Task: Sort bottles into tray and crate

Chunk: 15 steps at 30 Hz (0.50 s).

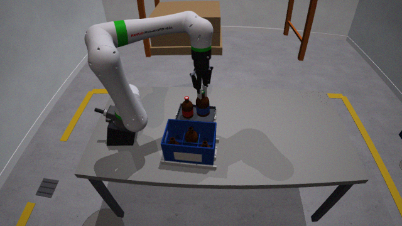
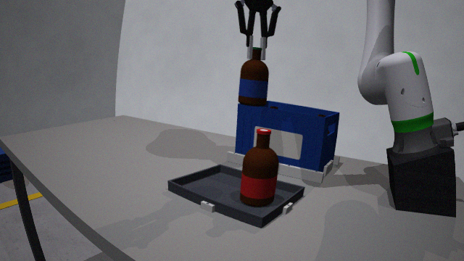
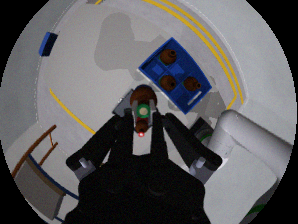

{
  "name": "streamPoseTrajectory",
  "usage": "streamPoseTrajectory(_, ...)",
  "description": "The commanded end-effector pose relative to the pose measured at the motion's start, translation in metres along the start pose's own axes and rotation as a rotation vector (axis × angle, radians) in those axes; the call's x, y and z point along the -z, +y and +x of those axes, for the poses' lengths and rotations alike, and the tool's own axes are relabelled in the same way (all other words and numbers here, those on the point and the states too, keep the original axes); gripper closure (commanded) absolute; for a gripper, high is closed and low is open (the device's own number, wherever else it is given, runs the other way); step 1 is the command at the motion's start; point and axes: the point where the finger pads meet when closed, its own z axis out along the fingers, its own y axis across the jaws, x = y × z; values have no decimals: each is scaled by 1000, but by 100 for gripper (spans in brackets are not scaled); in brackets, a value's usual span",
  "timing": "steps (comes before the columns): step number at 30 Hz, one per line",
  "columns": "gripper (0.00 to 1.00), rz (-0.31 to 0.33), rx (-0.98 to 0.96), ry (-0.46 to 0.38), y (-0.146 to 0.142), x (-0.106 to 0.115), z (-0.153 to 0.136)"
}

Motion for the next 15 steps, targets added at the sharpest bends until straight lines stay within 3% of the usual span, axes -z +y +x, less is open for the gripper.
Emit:
streamPoseTrajectory(1,100,0,0,1,-3,0,-3)
streamPoseTrajectory(15,100,0,0,1,-17,0,-25)
